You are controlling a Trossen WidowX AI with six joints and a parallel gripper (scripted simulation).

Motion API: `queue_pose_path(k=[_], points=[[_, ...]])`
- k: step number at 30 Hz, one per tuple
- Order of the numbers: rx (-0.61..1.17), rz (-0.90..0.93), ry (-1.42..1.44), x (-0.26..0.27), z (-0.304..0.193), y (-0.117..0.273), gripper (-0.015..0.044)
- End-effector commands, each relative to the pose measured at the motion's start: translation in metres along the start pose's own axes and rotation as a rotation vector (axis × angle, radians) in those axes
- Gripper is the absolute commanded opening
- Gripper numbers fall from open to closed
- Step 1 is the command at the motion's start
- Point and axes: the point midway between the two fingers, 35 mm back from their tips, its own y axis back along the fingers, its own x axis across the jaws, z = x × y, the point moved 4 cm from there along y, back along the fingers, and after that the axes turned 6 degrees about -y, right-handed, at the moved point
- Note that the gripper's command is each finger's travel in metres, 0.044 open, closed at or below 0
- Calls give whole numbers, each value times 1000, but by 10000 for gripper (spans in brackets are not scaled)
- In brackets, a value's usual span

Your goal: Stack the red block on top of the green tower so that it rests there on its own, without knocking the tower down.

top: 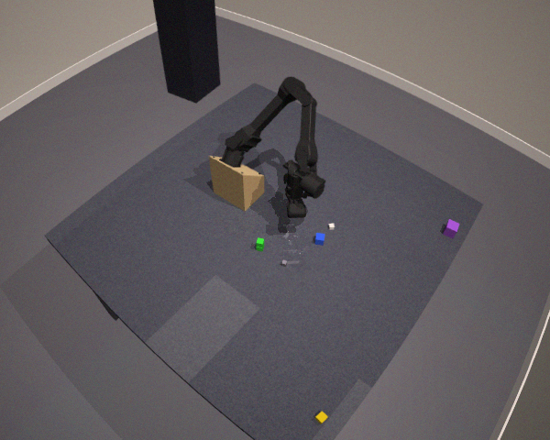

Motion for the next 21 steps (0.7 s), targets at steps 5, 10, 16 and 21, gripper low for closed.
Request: queue_pose_path(k=[5,10,16,21], points=[[2,-5,7,0,0,36,0],[3,-6,7,0,0,59,0],[-5,-5,2,-1,1,60,0],[3,-7,6,-4,0,64,0]])
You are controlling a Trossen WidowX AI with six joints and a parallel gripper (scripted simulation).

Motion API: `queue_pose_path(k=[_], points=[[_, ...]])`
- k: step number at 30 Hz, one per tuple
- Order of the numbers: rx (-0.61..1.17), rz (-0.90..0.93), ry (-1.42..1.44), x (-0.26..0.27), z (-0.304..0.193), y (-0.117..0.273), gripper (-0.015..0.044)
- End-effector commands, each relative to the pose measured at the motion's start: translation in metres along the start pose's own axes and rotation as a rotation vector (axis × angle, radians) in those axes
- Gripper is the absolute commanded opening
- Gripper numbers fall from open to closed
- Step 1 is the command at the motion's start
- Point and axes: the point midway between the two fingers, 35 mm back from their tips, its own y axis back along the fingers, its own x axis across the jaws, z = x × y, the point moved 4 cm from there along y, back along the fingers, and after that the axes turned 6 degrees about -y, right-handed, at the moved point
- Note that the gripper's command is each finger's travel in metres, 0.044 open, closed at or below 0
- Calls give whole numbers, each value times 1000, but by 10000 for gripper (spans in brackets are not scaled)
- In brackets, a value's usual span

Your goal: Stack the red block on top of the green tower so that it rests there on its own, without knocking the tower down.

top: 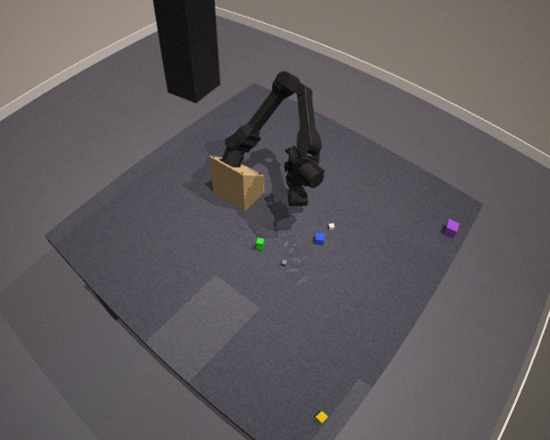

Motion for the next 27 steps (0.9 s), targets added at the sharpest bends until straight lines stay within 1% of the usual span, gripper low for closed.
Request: queue_pose_path(k=[1,13,27], points=[[6,-8,5,-8,-3,2,0],[15,-26,1,-68,-43,7,0],[12,-16,5,-124,-109,6,0]])
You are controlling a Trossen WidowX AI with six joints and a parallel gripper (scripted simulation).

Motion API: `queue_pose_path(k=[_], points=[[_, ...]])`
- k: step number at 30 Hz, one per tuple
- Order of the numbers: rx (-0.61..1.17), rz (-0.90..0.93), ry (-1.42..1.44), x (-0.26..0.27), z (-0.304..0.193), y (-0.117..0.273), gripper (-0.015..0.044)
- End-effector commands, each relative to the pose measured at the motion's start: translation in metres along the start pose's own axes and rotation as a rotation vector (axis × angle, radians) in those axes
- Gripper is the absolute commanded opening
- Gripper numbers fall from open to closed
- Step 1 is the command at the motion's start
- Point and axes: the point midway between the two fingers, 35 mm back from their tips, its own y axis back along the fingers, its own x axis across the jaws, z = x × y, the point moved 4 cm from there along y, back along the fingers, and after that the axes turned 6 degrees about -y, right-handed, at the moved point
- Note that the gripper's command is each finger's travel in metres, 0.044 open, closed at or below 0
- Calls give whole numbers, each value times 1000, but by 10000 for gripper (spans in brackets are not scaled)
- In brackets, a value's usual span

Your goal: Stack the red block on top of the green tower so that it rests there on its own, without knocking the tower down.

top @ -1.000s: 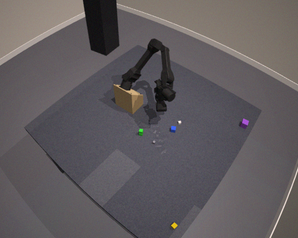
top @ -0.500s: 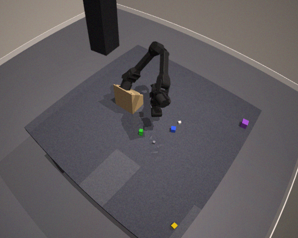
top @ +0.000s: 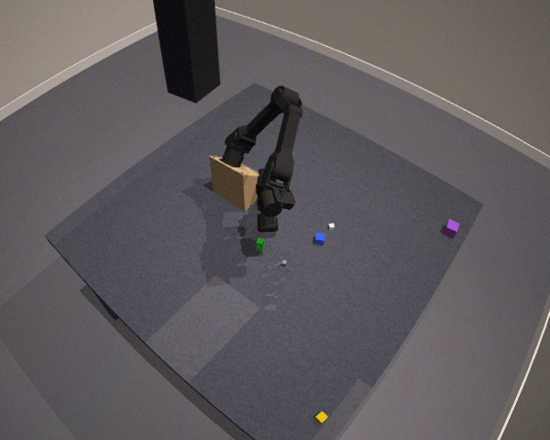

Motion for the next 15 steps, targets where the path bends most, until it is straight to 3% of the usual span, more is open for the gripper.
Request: queue_pose_path(k=[1,7,15], points=[[2,3,8,-14,-20,-2,0],[1,4,9,-17,-23,-7,0],[0,6,9,-16,-23,-45,0]])
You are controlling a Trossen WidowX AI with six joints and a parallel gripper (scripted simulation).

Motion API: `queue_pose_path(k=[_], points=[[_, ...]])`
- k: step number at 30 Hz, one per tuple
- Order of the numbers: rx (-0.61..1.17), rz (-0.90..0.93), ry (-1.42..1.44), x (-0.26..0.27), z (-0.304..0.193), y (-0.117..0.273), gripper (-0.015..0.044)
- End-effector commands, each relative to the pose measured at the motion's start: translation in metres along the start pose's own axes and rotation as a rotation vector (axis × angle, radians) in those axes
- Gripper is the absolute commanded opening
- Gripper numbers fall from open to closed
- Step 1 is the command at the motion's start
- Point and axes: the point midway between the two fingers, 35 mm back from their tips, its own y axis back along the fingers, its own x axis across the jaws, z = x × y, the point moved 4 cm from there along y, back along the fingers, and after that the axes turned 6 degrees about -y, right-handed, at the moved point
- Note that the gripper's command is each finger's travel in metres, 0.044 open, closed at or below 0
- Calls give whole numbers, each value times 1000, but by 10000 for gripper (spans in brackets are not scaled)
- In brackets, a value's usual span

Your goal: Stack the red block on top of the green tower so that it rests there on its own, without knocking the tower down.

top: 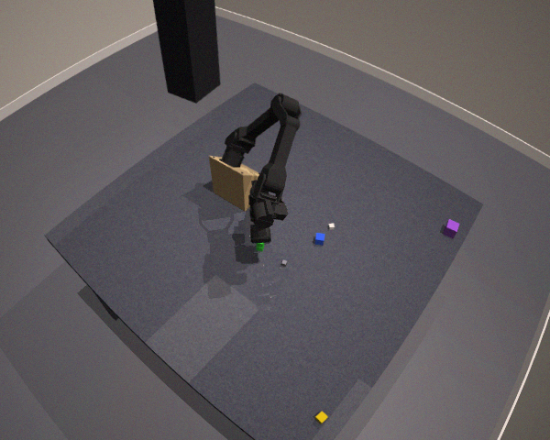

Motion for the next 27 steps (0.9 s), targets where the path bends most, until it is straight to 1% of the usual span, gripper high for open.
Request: queue_pose_path(k=[1,6,12,27], points=[[-5,8,-8,2,0,-12,0],[-5,8,-8,2,2,-18,0],[-6,9,-8,2,2,-42,0],[-6,9,-8,2,2,-43,0]])
